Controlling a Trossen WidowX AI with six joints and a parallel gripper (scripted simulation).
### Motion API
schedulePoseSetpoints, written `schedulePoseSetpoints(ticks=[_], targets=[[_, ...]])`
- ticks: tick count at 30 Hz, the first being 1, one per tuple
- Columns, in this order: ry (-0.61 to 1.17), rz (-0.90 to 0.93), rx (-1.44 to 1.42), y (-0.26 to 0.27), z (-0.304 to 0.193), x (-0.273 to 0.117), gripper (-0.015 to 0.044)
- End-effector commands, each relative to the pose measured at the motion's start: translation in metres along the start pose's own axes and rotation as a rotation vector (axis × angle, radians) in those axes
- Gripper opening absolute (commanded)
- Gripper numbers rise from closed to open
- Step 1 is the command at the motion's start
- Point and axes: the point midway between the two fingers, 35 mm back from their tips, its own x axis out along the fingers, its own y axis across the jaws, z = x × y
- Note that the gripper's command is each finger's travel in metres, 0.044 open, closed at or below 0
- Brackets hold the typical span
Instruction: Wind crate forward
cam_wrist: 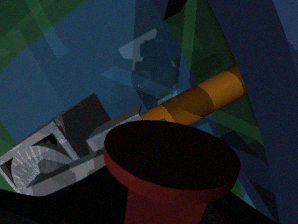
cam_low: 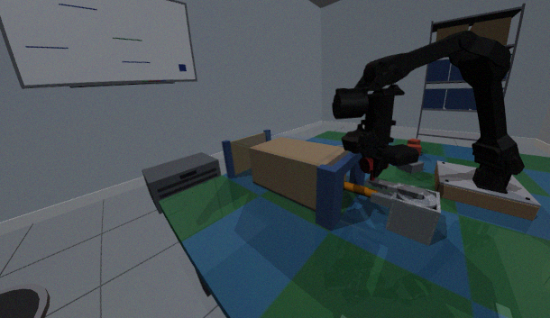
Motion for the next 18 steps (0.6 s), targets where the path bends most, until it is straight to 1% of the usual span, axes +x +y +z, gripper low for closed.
schedulePoseSetpoints(ticks=[1, 18], targets=[[-0.028, 0.022, -0.021, 0.017, 0.013, -0.002, 0.0000], [-0.029, 0.023, -0.021, 0.037, 0.026, -0.003, 0.0000]])
